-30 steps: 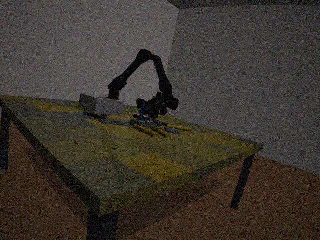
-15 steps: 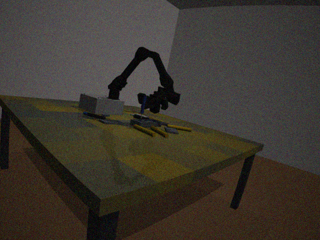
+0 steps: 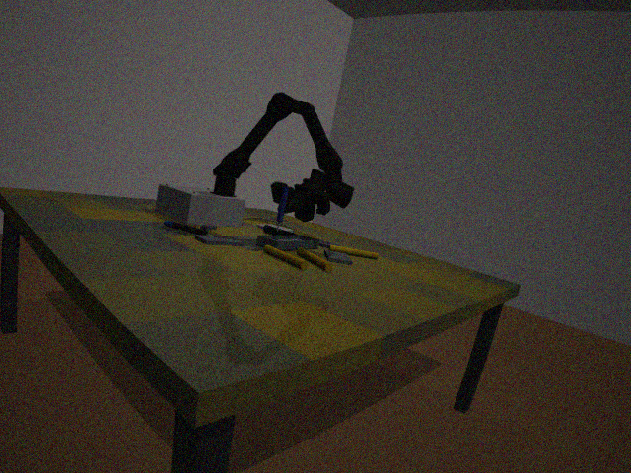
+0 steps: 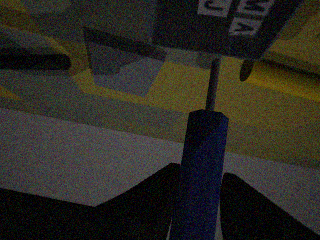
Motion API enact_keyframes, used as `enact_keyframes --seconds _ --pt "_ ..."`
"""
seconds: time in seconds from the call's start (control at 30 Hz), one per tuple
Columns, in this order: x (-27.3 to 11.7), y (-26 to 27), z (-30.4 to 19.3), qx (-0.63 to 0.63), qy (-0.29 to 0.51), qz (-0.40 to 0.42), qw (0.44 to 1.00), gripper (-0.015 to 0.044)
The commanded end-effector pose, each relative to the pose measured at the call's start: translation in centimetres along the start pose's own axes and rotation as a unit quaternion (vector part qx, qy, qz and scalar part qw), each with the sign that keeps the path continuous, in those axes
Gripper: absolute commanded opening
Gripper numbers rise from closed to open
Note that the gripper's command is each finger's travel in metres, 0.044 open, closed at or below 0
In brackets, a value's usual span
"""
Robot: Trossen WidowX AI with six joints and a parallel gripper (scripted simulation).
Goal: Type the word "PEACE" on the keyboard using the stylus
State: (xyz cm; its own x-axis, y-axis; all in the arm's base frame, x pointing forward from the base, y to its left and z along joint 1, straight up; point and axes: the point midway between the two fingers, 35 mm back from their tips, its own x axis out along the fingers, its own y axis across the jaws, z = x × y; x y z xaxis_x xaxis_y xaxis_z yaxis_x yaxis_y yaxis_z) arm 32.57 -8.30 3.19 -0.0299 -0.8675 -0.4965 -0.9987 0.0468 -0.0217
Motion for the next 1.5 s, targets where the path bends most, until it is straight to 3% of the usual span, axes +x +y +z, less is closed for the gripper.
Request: enact_keyframes --seconds 0.0,0.8,0.9,1.47 --pt "-1.6 1.5 0.6 -0.002 -0.001 -0.001 1.000 0.0000" --pt "-1.6 2.7 2.7 -0.002 0.000 -0.001 1.000 0.0000" --pt "-1.6 2.6 3.0 -0.002 0.000 -0.001 1.000 0.0079" --pt "-1.4 2.6 3.3 -0.002 0.000 -0.001 1.000 0.0081"
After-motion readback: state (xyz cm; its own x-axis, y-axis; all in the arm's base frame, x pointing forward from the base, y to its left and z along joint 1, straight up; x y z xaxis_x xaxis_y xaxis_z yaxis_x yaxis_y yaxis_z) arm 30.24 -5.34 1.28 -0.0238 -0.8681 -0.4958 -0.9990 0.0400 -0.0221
